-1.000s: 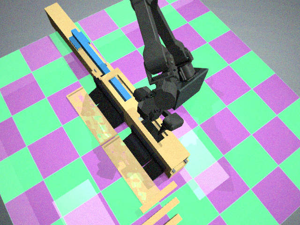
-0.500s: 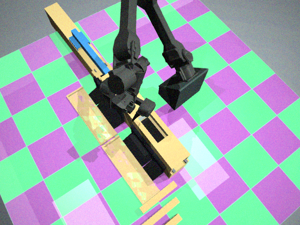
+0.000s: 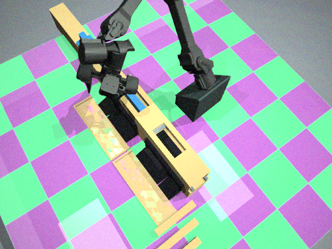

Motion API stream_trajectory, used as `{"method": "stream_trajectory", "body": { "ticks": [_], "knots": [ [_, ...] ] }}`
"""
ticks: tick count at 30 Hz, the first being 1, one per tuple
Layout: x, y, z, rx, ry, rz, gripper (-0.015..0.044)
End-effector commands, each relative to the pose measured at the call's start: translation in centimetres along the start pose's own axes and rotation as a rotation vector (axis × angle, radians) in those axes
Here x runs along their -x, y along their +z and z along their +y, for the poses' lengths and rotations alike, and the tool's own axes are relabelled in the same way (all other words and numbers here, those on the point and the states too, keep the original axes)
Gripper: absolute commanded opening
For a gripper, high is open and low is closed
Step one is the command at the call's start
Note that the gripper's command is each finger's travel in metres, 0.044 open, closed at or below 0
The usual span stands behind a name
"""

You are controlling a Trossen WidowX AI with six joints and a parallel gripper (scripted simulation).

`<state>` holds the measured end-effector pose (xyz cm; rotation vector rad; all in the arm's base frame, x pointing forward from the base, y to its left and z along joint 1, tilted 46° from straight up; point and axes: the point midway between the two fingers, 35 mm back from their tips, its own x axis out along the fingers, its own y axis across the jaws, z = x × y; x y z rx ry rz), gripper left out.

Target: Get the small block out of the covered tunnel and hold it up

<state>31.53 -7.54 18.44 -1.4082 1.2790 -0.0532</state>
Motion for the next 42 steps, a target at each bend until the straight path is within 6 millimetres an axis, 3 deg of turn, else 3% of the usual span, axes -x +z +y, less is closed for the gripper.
{"method": "stream_trajectory", "body": {
  "ticks": [1, 9, 11, 23, 42],
  "knots": [
    [0.7, -5.8, -3.7, 0.126, -0.036, 0.063, 0.0440],
    [-0.2, -14.2, -2.5, 0.644, 0.138, 0.255, 0.0440],
    [-0.2, -15.5, -2.2, 0.731, 0.180, 0.277, 0.0440],
    [-0.4, -15.7, -2.1, 0.742, 0.186, 0.280, 0.0440],
    [-3.0, -16.5, -1.2, 0.741, 0.186, 0.280, 0.0440]
  ]
}}
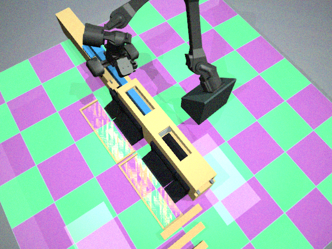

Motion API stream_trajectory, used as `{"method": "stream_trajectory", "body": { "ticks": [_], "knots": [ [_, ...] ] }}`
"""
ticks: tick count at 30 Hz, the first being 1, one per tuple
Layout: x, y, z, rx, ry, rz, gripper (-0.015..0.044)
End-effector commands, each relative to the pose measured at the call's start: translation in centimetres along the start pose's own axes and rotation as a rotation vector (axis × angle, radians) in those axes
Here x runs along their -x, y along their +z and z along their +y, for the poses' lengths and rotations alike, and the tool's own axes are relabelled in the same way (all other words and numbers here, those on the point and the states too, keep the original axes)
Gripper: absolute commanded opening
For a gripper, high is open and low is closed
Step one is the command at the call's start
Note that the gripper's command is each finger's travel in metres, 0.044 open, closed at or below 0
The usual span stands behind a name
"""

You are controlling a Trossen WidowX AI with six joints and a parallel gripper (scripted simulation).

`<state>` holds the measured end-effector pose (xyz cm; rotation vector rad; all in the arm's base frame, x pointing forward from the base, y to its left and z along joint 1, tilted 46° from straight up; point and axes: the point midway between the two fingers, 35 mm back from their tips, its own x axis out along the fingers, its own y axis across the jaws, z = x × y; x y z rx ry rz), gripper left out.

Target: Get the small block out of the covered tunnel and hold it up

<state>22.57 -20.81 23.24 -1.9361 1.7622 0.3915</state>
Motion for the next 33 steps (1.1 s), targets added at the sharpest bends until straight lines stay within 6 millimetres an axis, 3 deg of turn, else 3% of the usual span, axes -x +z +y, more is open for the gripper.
{"method": "stream_trajectory", "body": {
  "ticks": [1, 4, 18, 21, 23, 33],
  "knots": [
    [-0.6, 0.3, 0.1, 0.007, -0.001, -0.003, 0.0440],
    [-1.1, 0.3, 0.3, 0.007, -0.001, -0.002, 0.0440],
    [-0.6, 0.1, 0.1, 0.000, -0.001, 0.001, 0.0072],
    [-0.6, 0.1, 0.1, 0.000, -0.001, 0.001, 0.0052],
    [-0.6, 0.3, 0.1, 0.000, 0.000, 0.001, 0.0000],
    [-0.5, 3.2, 0.0, 0.003, 0.002, -0.006, 0.0000]
  ]
}}
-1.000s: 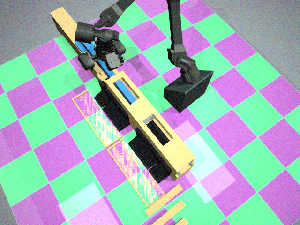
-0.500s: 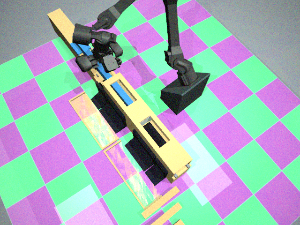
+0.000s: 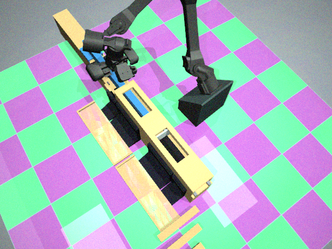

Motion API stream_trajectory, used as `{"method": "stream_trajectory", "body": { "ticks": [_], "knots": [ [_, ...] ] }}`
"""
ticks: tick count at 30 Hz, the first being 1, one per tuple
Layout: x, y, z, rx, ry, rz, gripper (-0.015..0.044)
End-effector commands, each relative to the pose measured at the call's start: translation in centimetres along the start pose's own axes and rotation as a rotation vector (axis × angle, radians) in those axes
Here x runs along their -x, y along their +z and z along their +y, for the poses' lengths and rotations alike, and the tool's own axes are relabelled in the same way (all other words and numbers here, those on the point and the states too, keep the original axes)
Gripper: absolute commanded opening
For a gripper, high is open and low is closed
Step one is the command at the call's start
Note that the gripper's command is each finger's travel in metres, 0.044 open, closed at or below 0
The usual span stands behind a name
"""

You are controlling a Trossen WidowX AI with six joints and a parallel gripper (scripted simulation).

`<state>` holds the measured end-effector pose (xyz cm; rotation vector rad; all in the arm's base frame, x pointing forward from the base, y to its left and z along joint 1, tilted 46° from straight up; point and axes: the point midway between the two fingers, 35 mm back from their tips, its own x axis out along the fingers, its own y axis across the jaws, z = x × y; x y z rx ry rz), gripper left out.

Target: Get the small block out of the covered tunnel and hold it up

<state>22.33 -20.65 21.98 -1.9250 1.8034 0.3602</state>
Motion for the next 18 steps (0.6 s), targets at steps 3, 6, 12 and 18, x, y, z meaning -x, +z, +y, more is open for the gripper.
{"method": "stream_trajectory", "body": {
  "ticks": [3, 6, 12, 18],
  "knots": [
    [0.2, 3.1, -0.3, 0.016, -0.021, -0.038, 0.0000],
    [0.3, 4.0, -0.3, 0.018, -0.022, -0.037, 0.0000],
    [0.5, 5.4, -0.1, 0.020, -0.023, -0.035, 0.0000],
    [0.5, 5.4, -0.1, 0.020, -0.023, -0.035, 0.0000]
  ]
}}
